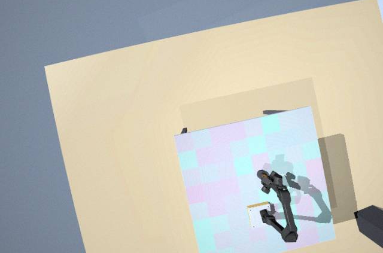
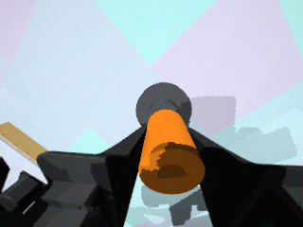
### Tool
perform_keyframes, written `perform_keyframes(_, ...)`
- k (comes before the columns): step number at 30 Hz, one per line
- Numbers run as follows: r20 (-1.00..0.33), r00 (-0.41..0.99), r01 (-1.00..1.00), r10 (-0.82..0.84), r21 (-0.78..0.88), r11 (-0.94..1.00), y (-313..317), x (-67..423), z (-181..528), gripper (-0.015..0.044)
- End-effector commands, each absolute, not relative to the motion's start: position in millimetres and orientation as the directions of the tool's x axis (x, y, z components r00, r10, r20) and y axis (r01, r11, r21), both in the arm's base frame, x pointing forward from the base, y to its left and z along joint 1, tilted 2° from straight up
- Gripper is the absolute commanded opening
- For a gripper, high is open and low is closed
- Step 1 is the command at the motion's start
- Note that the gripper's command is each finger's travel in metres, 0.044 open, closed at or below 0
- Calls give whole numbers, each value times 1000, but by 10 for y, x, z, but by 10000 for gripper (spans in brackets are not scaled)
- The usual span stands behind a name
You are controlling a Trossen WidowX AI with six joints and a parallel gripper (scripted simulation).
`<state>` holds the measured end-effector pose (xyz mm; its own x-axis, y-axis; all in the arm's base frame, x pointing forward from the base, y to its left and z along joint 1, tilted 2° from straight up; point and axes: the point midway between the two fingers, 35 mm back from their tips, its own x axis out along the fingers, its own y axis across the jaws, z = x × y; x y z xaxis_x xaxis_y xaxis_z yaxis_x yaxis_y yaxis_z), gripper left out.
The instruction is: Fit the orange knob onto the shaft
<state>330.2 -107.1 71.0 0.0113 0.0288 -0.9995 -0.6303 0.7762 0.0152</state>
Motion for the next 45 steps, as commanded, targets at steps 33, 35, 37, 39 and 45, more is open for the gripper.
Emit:
perform_keyframes(33, -1000, 14, -671, 23, 8, 741, -1080, 3307, 673, 0)
perform_keyframes(35, -1000, 14, -671, 23, 8, 741, -1080, 3307, 673, 0)
perform_keyframes(37, -1000, 14, -671, 23, 8, 741, -1081, 3304, 702, 0)
perform_keyframes(39, -1000, 14, -671, 23, 8, 741, -1080, 3303, 713, 0)
perform_keyframes(45, -1000, 14, -732, 23, 6, 681, -1080, 3303, 729, 0)
